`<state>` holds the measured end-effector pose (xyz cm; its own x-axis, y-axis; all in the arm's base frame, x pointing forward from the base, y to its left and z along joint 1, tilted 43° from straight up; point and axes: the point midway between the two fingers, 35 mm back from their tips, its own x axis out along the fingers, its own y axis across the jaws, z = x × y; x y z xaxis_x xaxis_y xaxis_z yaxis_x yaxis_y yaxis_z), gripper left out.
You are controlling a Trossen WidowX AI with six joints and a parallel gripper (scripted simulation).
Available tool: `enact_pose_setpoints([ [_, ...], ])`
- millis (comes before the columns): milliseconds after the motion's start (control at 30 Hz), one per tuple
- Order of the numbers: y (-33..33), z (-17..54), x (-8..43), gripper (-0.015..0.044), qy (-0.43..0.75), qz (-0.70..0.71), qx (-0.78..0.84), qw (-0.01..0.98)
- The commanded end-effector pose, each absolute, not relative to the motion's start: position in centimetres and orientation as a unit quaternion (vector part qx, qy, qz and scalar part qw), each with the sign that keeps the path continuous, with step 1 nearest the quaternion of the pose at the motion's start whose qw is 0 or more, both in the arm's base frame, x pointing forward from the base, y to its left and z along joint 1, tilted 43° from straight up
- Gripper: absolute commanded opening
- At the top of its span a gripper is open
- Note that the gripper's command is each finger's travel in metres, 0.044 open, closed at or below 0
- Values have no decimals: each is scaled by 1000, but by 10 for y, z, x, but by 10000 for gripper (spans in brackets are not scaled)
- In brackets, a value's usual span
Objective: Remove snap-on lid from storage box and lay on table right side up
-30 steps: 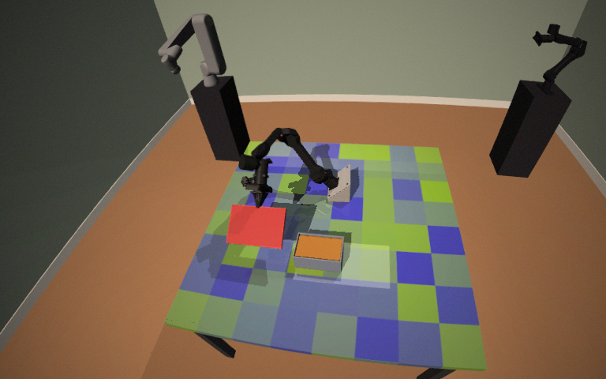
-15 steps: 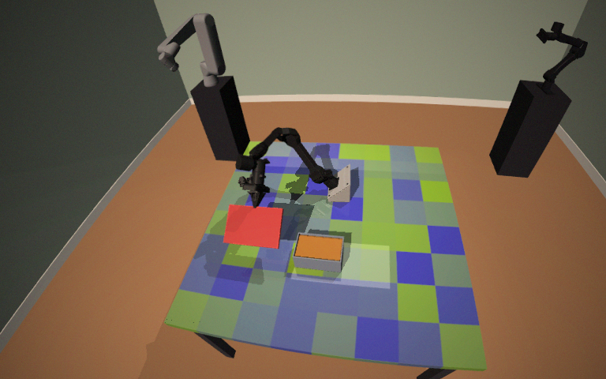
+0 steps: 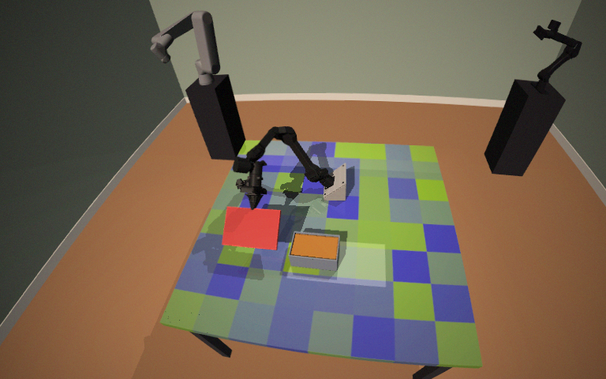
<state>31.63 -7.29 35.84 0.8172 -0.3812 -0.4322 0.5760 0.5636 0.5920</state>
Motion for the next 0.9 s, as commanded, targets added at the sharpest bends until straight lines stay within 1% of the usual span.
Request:
enact_pose_setpoints([
  [0,-73,361,315,0,122,-264,380,878],
  [867,-87,346,317,0,121,-264,380,878],
])
